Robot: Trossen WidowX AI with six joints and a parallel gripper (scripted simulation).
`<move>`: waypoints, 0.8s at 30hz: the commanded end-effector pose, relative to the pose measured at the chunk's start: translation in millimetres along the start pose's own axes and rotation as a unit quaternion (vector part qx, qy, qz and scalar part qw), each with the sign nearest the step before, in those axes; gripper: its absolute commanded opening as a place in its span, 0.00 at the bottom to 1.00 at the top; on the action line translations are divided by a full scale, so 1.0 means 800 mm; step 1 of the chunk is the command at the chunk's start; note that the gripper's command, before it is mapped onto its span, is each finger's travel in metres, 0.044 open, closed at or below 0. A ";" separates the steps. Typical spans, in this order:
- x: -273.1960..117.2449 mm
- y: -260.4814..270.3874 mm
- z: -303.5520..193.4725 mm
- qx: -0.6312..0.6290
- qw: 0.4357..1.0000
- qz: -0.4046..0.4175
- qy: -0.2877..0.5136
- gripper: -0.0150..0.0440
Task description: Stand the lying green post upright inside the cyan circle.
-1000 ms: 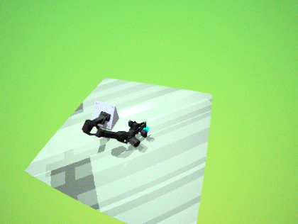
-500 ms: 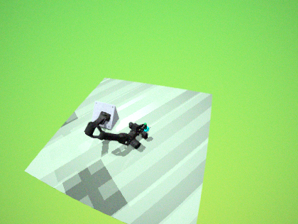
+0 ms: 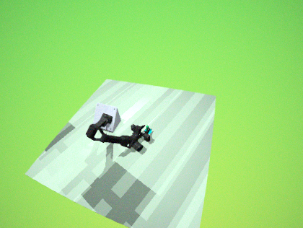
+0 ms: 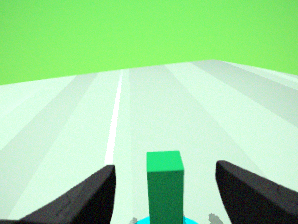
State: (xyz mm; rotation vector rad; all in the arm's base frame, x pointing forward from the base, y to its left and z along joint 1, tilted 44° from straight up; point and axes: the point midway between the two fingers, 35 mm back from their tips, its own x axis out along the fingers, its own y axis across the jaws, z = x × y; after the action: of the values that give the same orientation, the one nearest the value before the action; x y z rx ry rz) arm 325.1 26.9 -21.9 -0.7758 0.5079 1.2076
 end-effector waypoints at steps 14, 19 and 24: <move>-0.010 -0.002 0.088 -0.007 1.000 -0.003 -0.005 0.93; -0.013 0.001 0.110 -0.008 1.000 -0.004 -0.007 0.93; 0.008 0.003 0.106 0.049 0.995 0.049 0.078 0.93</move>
State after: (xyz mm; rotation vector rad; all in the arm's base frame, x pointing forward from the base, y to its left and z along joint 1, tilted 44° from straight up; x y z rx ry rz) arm 318.0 86.5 36.6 -0.7757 0.5588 1.2110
